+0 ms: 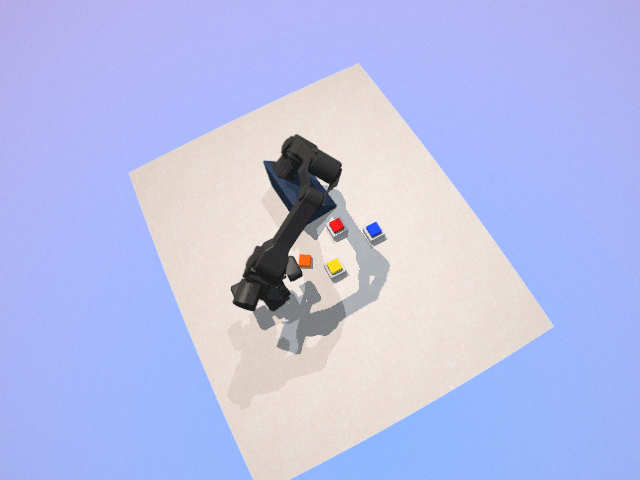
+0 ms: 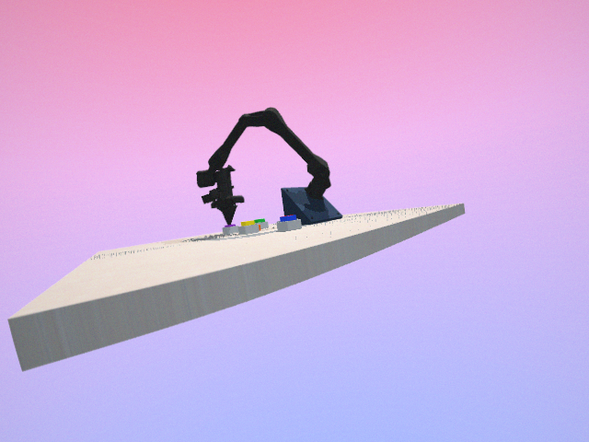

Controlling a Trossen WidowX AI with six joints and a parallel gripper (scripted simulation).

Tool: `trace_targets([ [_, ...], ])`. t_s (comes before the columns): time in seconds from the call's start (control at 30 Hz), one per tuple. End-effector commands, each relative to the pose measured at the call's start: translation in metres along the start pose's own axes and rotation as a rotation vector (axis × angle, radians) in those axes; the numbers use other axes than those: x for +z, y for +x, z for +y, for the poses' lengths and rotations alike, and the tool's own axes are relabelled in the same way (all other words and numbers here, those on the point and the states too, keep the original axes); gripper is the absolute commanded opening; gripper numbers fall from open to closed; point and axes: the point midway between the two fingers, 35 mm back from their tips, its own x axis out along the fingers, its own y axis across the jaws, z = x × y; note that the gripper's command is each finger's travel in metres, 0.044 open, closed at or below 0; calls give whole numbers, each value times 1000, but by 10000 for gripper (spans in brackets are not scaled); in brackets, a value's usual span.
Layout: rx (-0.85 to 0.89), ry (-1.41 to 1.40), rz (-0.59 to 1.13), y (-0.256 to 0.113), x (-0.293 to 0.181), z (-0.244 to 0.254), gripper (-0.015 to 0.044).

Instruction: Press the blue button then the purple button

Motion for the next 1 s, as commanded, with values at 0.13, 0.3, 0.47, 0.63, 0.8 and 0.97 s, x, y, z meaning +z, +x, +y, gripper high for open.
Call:
trace_targets([
  [0.13, 6, 7, 2, 3, -1, 1, 20],
  [0.3, 6, 7, 2, 3, -1, 1, 20],
  [0.47, 4, 7, 2, -28, -1, 0, 20],
  [0.63, 3, 8, 3, -34, 0, 2, 46],
  [0.8, -21, 17, 0, -60, 28, 70, 178],
  [0.97, -33, 21, -5, -79, 41, 156, 309],
])
